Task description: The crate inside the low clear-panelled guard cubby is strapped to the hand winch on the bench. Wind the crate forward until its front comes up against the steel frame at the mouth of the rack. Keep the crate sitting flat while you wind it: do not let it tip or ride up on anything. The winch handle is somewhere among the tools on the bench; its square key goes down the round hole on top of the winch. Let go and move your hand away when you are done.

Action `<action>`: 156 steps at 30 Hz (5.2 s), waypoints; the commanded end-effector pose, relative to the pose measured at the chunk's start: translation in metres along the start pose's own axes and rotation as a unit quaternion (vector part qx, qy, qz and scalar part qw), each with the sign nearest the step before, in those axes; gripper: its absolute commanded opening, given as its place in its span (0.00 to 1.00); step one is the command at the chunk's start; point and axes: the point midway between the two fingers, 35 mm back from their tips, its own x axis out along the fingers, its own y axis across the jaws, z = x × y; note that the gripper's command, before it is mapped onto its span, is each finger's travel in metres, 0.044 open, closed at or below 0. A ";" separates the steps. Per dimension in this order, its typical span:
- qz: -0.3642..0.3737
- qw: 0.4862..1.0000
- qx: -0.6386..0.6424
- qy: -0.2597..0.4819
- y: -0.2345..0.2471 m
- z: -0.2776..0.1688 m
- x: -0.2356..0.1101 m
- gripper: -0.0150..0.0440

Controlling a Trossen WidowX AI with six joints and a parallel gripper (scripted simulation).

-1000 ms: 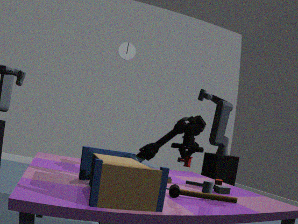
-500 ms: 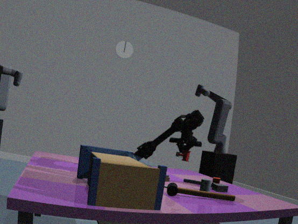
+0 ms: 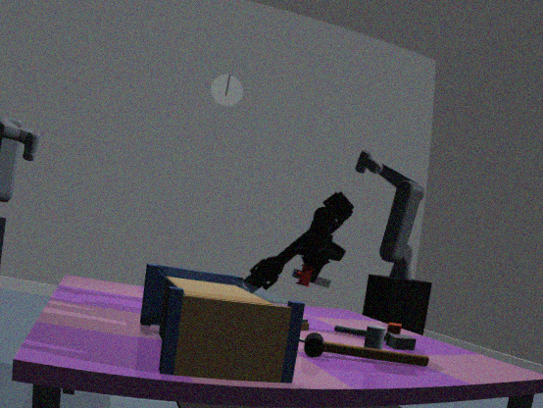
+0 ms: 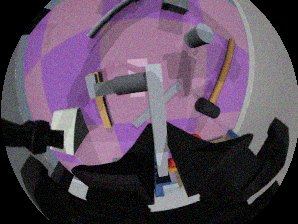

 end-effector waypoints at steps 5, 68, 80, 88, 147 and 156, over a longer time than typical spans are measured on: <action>-0.007 0.982 0.188 0.018 0.003 -0.072 -0.007 0.25; -0.047 0.511 0.850 0.115 0.178 -0.333 0.018 0.25; -0.099 0.504 0.834 0.203 0.177 -0.332 0.019 0.25; -0.130 0.496 0.820 0.255 0.177 -0.332 0.019 0.25; -0.334 0.385 0.621 0.595 0.177 -0.331 0.022 0.25; -0.328 0.392 0.624 0.591 0.177 -0.330 0.025 0.25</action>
